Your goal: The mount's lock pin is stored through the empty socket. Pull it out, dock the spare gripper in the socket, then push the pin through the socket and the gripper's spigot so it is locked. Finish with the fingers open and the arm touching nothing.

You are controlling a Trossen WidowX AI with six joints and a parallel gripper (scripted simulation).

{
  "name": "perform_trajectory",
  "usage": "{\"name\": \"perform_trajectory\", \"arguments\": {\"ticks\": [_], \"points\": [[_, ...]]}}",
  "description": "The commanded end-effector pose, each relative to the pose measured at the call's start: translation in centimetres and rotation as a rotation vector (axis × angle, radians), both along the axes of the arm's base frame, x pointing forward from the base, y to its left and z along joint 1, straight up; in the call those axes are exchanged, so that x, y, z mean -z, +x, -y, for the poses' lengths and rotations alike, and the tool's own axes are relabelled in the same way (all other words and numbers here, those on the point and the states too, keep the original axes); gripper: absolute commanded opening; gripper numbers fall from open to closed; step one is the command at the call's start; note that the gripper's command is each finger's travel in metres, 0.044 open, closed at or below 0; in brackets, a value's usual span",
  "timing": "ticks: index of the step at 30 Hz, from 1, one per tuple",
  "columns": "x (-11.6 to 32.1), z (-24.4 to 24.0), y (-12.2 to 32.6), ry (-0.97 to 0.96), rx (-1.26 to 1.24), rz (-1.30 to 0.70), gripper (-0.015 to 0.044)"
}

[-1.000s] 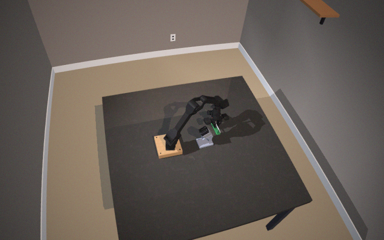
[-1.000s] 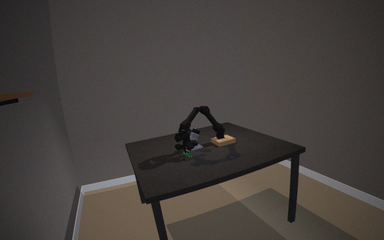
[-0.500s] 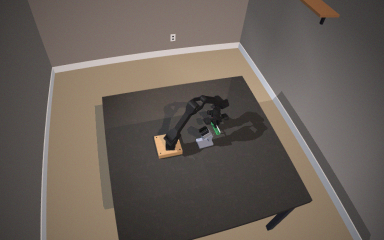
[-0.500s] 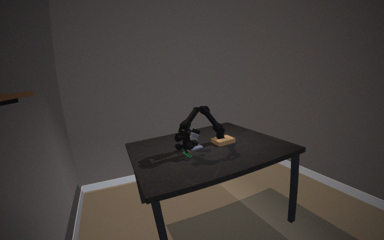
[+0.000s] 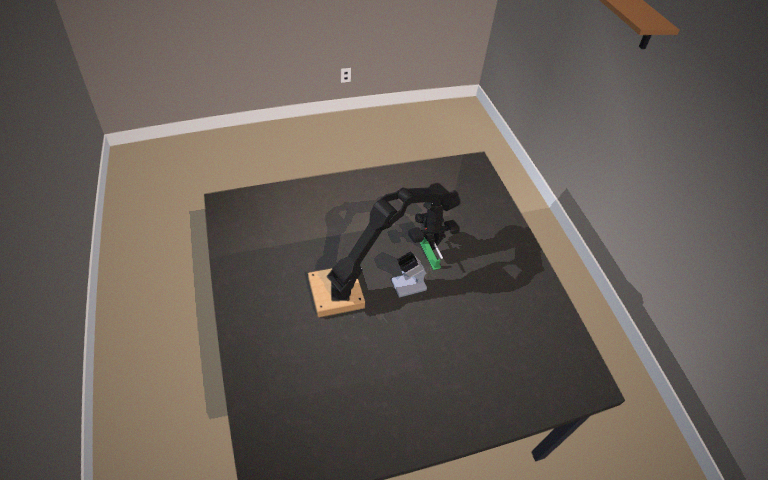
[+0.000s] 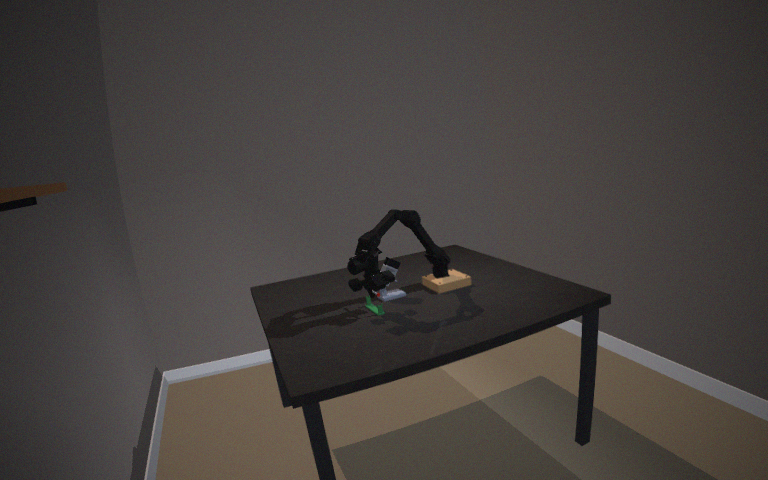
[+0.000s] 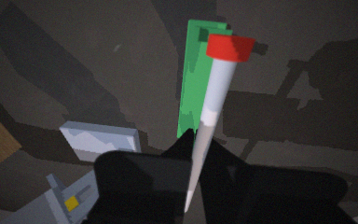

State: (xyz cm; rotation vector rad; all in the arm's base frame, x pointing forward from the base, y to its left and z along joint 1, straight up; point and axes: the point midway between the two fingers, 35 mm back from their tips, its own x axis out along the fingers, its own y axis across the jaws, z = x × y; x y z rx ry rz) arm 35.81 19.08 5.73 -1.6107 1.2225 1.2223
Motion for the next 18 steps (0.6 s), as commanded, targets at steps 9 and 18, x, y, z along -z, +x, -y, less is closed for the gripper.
{"name": "perform_trajectory", "arguments": {"ticks": [9,18], "points": [[-2.1,0.1,-0.1,0.002,0.0,0.004,0.0007],[-2.1,0.1,-0.1,0.002,0.0,0.004,0.0]]}}
